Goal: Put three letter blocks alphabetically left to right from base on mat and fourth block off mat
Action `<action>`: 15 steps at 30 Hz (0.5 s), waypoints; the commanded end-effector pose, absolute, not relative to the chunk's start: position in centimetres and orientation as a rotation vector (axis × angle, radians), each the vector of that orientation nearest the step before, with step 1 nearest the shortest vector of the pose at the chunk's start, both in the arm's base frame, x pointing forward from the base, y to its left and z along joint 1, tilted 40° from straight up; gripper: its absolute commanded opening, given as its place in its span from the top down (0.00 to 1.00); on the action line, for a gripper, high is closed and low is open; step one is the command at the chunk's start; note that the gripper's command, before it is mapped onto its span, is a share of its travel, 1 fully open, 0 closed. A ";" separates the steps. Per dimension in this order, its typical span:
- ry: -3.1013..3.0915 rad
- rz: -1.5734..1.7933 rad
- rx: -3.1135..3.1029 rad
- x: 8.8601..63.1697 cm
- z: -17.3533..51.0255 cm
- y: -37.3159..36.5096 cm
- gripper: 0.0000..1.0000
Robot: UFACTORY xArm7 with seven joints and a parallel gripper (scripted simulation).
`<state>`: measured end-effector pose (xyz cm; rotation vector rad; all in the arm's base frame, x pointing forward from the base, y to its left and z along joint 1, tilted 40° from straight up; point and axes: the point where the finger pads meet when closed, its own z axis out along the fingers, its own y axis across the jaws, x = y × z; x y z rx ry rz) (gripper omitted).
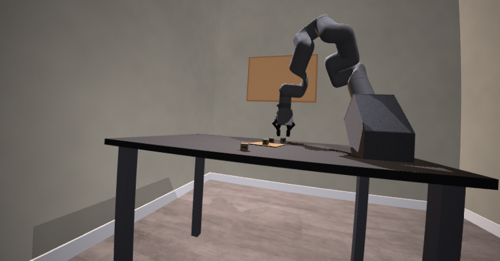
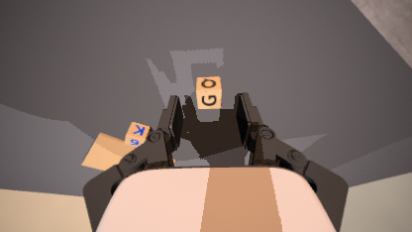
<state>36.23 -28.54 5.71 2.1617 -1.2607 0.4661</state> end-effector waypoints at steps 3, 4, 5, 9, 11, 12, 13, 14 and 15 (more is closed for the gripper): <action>-1.260 0.470 2.163 36.4 5.8 -28.5 0.37; -1.260 0.470 2.163 36.4 5.8 -28.5 0.37; -1.260 0.470 2.163 36.4 5.8 -28.5 0.37; -1.260 0.470 2.163 36.4 5.8 -28.5 0.37; -1.260 0.470 2.163 36.4 5.8 -28.5 0.37; -1.260 0.470 2.163 36.4 5.8 -28.5 0.37; -1.260 0.470 2.163 36.4 5.8 -28.5 0.37; -1.260 0.470 2.163 36.4 5.7 -28.6 0.37; -1.260 0.470 2.163 36.4 5.7 -28.6 0.37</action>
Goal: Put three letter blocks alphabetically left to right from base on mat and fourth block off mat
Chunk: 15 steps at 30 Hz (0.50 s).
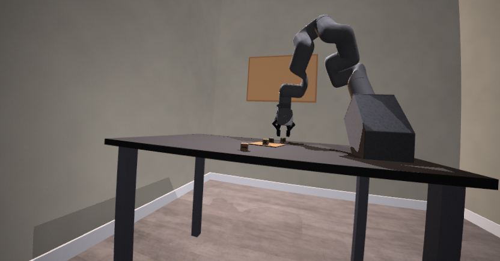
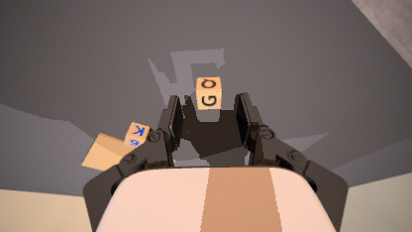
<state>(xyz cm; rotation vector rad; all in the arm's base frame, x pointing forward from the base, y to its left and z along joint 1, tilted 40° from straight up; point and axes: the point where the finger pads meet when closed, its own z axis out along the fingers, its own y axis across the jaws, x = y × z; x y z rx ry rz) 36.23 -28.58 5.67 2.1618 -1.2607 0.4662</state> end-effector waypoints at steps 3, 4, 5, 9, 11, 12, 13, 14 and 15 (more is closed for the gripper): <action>-1.260 0.470 2.163 36.4 5.5 -28.8 0.37; -1.260 0.470 2.163 36.4 5.4 -28.9 0.37; -1.260 0.470 2.163 36.4 5.2 -29.0 0.37; -1.260 0.470 2.163 36.4 4.7 -29.4 0.37; -1.260 0.470 2.163 36.4 4.4 -29.7 0.37; -1.260 0.470 2.163 36.4 4.3 -29.8 0.37; -1.260 0.470 2.163 36.4 4.2 -29.9 0.37; -1.260 0.470 2.163 36.4 4.2 -29.9 0.37; -1.260 0.470 2.163 36.4 4.2 -29.9 0.37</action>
